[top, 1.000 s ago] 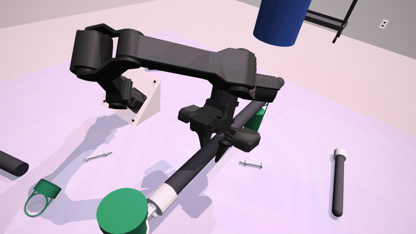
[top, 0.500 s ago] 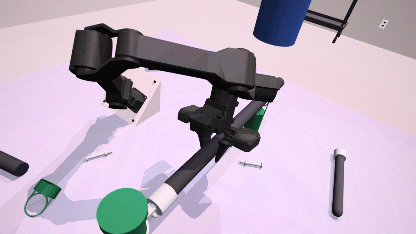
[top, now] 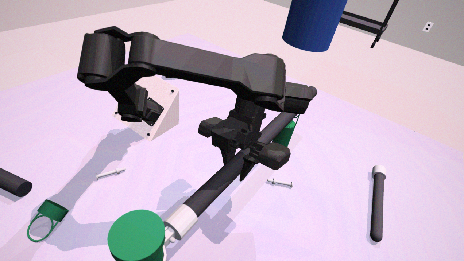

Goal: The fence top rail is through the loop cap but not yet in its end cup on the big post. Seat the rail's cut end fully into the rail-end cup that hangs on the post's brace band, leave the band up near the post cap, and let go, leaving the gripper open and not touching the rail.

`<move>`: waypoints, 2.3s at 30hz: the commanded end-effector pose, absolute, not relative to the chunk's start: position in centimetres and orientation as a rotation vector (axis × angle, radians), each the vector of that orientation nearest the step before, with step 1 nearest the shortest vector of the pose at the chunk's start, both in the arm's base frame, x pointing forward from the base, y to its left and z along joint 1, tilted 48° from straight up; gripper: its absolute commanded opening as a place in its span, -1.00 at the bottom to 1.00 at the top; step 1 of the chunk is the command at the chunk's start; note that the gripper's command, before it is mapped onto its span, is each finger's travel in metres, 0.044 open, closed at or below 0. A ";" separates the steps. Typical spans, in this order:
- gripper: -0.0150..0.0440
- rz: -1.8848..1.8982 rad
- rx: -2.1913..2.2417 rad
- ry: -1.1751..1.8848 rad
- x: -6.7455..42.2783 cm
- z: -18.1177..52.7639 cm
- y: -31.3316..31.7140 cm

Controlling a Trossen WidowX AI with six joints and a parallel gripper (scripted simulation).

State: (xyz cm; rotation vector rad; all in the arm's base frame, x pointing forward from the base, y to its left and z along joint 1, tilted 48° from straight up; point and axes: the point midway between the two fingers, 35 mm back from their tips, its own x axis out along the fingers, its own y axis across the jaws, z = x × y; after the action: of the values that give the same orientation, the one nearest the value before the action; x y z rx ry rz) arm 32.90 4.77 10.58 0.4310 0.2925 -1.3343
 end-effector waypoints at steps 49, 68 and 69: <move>-0.49 -1.327 0.420 0.301 33.3 10.9 4.6; -0.49 -1.328 0.421 0.299 33.2 10.9 4.5; -0.49 -1.328 0.421 0.299 33.2 10.9 4.5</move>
State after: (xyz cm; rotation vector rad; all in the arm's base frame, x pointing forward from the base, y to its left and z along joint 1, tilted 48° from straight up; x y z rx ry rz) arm 33.16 4.60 10.60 0.4280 0.3095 -1.3353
